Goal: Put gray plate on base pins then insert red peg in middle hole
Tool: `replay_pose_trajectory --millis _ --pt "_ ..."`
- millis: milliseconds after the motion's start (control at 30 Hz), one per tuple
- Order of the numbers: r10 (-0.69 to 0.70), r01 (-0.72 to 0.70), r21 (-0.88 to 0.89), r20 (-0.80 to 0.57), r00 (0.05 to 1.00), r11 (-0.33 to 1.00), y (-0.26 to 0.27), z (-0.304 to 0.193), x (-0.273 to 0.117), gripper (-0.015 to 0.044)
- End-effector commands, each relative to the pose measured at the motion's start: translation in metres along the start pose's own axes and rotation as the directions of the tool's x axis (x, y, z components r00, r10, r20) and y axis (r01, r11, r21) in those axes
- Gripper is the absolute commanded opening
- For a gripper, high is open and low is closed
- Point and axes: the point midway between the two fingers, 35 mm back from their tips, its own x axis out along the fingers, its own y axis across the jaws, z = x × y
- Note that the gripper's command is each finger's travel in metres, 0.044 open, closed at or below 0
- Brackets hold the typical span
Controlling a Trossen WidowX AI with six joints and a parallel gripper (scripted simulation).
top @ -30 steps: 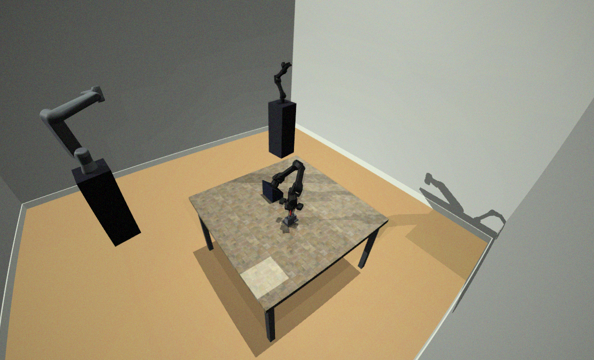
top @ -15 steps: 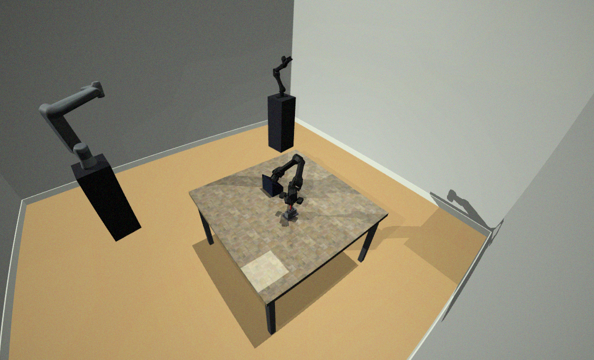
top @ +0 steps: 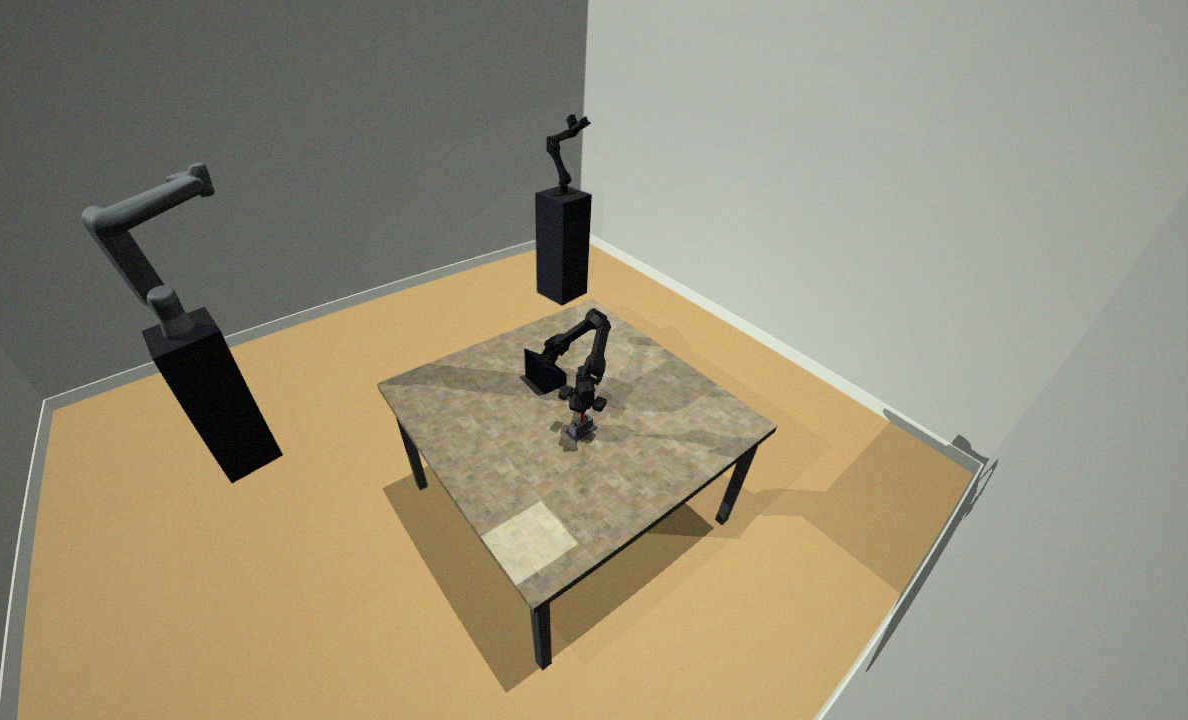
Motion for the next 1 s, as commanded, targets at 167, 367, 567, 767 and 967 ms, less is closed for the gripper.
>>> replay_pose_trajectory --millis 167,367,567,767,967 --pt "0.000 0.000 0.000 0.000 1.000 1.000 0.0000 -0.0001 0.0008 0.0000" --pt "0.000 0.000 0.000 0.000 1.000 1.000 0.0000 -0.0001 0.0008 0.0000" --pt "0.000 0.000 0.000 0.000 1.000 1.000 0.0001 0.0008 0.0021 0.0000" --pt "0.000 0.000 0.000 0.000 1.000 1.000 0.0003 0.0024 0.0028 0.0000" --pt "0.000 0.000 0.000 0.000 1.000 1.000 0.0006 0.0019 0.0037 0.0000"
